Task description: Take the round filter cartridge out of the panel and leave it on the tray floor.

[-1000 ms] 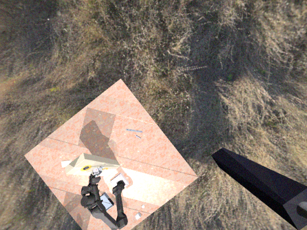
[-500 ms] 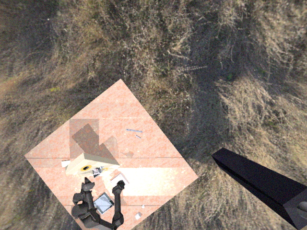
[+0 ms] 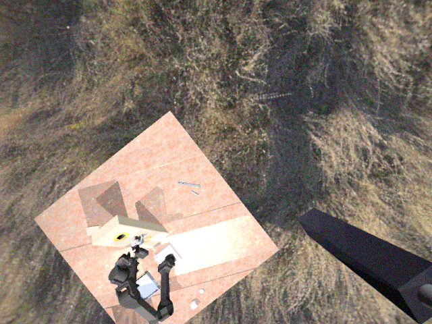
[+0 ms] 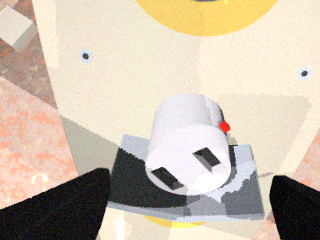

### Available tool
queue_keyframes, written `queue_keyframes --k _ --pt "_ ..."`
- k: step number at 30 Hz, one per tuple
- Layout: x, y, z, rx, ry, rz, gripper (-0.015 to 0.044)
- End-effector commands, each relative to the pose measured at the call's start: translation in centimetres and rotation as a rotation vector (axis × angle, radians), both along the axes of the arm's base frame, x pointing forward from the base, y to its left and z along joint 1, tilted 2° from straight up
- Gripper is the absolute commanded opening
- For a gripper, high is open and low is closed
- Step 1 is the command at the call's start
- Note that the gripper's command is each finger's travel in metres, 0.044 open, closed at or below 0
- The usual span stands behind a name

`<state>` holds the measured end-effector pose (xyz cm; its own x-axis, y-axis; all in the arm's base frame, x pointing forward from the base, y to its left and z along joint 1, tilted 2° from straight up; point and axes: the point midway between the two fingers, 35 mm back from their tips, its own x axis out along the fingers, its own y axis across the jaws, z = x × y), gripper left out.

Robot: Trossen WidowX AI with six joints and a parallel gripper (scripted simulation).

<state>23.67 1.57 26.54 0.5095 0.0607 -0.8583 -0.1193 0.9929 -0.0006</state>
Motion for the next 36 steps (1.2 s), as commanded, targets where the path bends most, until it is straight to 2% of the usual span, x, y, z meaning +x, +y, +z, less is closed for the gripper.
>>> queue_keyframes --k 1,33,35,36 --pt "-0.4 -0.1 -0.7 0.014 0.030 -0.038 0.0305" --pt "2.0 0.2 -5.0 0.014 0.028 -0.038 0.0305" --pt "1.8 0.2 -4.6 0.017 0.029 -0.032 0.0252" --pt "1.8 0.2 -4.6 0.017 0.029 -0.032 0.0246"
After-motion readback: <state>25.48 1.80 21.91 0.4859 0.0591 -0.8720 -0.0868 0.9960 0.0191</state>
